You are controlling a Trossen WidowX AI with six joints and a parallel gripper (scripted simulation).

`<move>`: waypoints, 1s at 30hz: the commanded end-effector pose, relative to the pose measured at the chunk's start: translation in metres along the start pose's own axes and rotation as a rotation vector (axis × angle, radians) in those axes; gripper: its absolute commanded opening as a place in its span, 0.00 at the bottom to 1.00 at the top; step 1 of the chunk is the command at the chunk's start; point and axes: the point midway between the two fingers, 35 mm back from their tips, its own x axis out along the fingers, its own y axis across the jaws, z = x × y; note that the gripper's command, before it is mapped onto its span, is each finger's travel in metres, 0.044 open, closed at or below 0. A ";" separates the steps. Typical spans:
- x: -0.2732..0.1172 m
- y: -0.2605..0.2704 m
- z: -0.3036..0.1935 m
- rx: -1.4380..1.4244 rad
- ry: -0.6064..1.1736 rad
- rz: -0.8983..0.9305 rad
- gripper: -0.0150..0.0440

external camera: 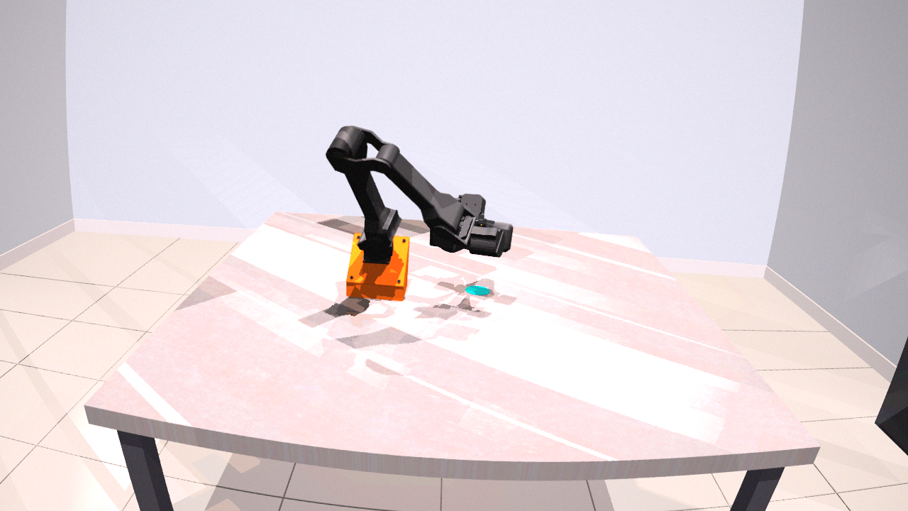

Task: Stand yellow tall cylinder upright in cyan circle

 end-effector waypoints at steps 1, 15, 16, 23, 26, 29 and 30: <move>0.000 0.000 0.001 -0.007 -0.007 -0.001 0.43; 0.003 -0.004 -0.022 -0.008 0.002 0.002 0.43; 0.003 -0.004 -0.026 -0.008 0.003 0.002 0.43; 0.005 -0.005 -0.048 -0.008 0.005 0.004 0.43; 0.006 -0.004 -0.057 -0.008 0.005 0.004 0.43; 0.006 -0.003 -0.066 -0.007 0.003 0.003 0.43; 0.007 -0.003 -0.069 -0.007 0.003 0.003 0.43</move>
